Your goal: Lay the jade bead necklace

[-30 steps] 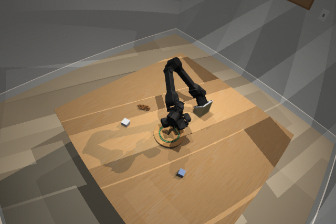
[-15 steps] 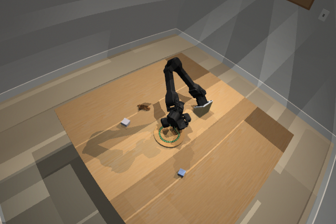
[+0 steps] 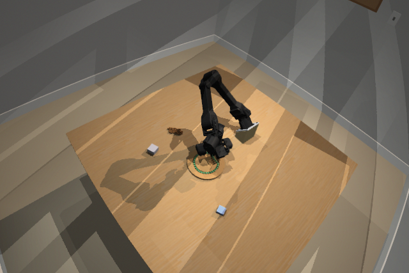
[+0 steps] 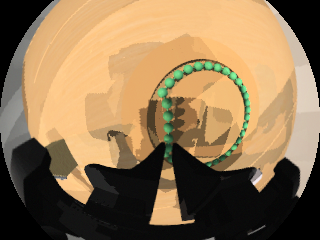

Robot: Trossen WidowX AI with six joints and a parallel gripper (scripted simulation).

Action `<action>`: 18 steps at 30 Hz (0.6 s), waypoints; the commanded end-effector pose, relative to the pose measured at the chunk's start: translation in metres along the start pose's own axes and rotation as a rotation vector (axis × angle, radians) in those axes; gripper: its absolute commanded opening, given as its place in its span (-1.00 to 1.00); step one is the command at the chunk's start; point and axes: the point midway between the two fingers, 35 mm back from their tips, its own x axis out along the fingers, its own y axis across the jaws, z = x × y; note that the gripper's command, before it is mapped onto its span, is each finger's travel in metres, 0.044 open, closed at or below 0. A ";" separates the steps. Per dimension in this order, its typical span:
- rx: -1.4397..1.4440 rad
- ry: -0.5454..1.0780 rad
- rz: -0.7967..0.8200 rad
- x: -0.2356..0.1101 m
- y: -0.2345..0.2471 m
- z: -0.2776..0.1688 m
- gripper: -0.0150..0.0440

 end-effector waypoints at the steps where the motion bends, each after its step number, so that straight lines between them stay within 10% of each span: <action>1: 0.000 0.000 0.000 -0.001 0.000 0.000 -0.49; 18: -0.009 0.007 -0.001 -0.006 0.010 -0.004 -0.49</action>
